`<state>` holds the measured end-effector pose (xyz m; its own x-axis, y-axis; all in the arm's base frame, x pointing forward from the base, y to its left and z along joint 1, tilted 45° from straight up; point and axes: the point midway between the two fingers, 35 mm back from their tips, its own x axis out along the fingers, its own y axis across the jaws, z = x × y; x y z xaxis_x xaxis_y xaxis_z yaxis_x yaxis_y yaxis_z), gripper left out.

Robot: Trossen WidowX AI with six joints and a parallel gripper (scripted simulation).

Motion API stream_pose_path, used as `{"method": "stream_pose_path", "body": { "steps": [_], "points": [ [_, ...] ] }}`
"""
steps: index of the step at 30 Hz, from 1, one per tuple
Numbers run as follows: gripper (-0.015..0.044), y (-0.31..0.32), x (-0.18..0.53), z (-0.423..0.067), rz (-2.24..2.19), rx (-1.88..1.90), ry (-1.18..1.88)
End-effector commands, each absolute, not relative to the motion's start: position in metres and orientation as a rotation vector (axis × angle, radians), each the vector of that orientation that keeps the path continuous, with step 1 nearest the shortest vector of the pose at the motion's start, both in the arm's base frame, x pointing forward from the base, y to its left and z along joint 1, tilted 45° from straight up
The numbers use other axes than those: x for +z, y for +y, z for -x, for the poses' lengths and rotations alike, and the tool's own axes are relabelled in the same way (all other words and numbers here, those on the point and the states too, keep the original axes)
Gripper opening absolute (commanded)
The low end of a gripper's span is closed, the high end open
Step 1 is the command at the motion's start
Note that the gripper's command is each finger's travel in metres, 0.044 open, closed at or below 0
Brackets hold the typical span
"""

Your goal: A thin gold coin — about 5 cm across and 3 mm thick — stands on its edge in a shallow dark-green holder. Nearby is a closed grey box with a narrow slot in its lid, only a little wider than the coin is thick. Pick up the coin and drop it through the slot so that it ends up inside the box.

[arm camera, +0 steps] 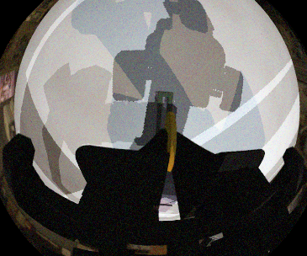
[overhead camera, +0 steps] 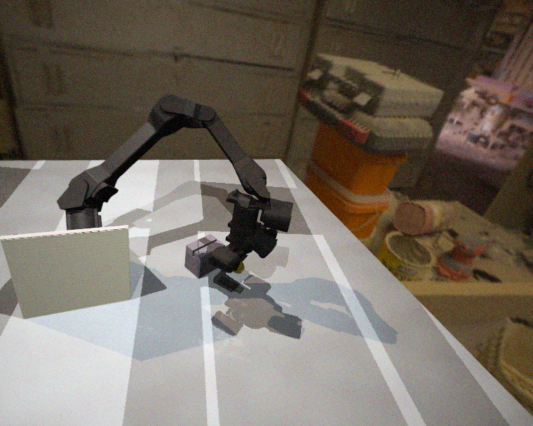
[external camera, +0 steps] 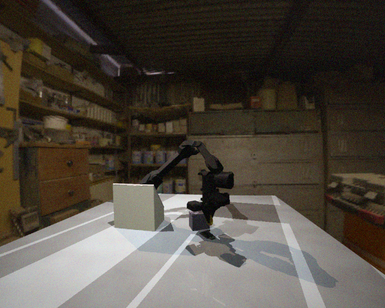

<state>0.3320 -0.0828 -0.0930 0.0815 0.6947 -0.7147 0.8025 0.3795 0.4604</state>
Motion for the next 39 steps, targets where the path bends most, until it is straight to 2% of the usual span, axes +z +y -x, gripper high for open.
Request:
{"method": "stream_pose_path", "body": {
  "steps": [1, 18, 39],
  "points": [
    [0.0, -0.089, -0.086, -0.331, -1.342, -0.135, 1.647],
    [0.0, -0.112, -0.06, -0.326, -1.325, -0.114, 1.645],
    [0.0, -0.109, -0.056, -0.329, -0.765, 0.445, 1.476]
  ]
}}
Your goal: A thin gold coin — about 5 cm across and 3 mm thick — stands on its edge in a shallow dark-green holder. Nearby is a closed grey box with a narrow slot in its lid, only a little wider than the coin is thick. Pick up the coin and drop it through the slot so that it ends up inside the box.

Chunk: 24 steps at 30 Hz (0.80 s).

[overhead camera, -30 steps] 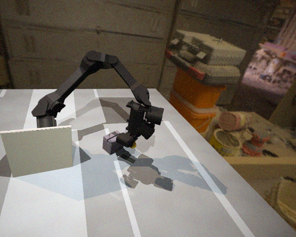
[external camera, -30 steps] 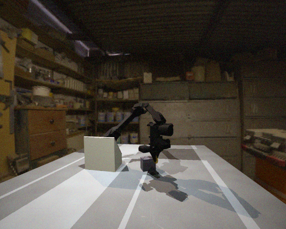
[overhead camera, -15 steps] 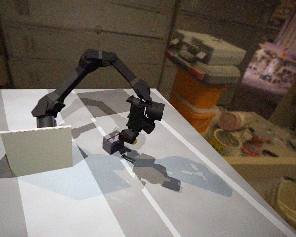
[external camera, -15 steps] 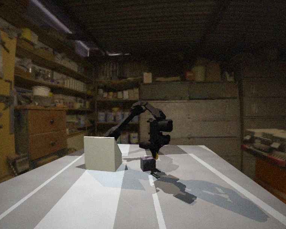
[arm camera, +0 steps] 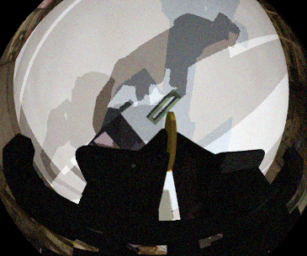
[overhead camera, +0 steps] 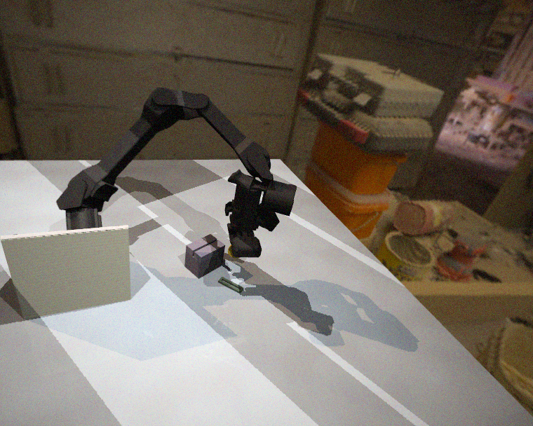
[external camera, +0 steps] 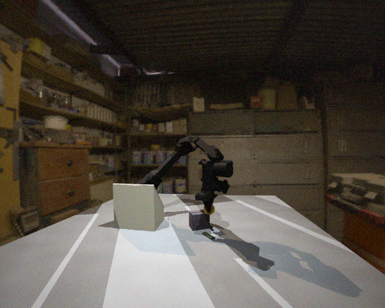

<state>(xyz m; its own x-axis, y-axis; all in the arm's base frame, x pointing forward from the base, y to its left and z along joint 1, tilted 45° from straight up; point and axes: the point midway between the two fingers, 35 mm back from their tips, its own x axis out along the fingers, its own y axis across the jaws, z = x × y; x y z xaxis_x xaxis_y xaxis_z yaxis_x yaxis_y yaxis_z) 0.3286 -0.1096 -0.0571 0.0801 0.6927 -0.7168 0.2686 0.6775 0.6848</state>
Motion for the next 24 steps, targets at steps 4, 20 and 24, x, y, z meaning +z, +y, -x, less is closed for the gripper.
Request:
{"method": "stream_pose_path", "body": {
  "steps": [4, 20, 24],
  "points": [
    [0.0, -0.1081, -0.0554, -0.3294, -0.654, 0.541, 1.429],
    [0.0, -0.106, -0.053, -0.3312, -0.305, 0.823, 1.255],
    [0.0, -0.1036, -0.0504, -0.3298, -0.306, 0.823, 1.255]
  ]
}}
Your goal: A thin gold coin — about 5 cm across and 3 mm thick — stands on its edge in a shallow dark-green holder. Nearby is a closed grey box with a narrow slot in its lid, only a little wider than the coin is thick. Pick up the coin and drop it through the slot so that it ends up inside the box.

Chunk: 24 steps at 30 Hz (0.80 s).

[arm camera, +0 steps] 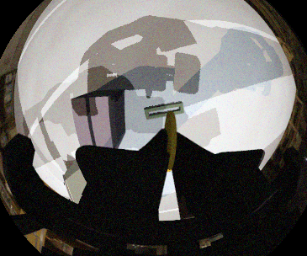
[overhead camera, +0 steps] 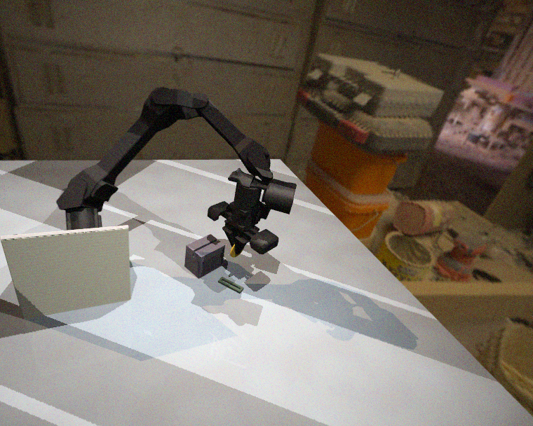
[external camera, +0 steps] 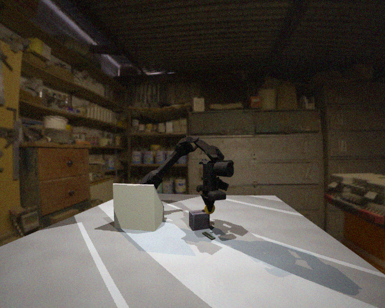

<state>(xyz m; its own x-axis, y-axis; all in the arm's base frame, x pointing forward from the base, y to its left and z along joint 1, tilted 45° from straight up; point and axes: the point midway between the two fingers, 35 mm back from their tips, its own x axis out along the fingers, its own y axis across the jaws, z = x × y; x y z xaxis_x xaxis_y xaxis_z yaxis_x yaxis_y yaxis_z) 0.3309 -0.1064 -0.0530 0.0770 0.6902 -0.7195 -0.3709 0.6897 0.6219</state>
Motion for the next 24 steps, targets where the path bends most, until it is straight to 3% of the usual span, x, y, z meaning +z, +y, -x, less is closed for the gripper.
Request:
{"method": "stream_pose_path", "body": {
  "steps": [1, 24],
  "points": [
    [0.0, -0.102, -0.049, -0.329, -0.306, 0.823, 1.255],
    [0.0, -0.064, -0.013, -0.299, -0.31, 0.823, 1.257]
  ]
}}
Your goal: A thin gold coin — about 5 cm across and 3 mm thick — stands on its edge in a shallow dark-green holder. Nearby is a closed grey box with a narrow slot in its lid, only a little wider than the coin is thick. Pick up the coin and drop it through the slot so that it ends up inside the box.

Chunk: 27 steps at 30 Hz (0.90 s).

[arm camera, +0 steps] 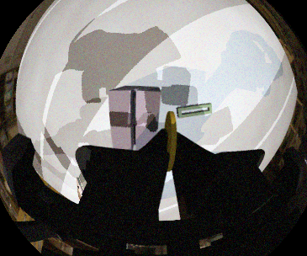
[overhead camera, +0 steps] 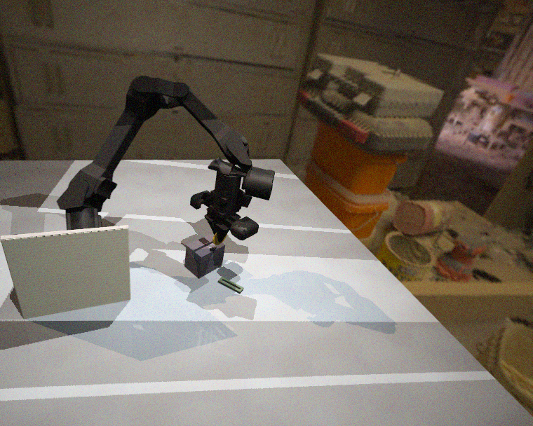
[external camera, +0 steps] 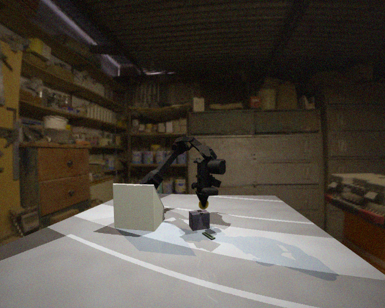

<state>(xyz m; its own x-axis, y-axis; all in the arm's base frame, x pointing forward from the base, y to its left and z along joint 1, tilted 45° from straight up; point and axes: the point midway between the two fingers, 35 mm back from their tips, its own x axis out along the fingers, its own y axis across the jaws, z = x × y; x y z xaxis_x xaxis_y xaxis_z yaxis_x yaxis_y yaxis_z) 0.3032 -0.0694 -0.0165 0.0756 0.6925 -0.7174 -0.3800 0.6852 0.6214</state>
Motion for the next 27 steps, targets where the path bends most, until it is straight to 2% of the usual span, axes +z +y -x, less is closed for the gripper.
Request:
{"method": "stream_pose_path", "body": {
  "steps": [1, 12, 27],
  "points": [
    [0.0, -0.062, -0.012, -0.298, -0.31, 0.823, 1.257],
    [0.0, -0.045, 0.0, -0.281, -0.312, 0.824, 1.258],
    [0.0, -0.047, 0.0, -0.283, -0.308, 0.824, 1.26]
  ]
}}
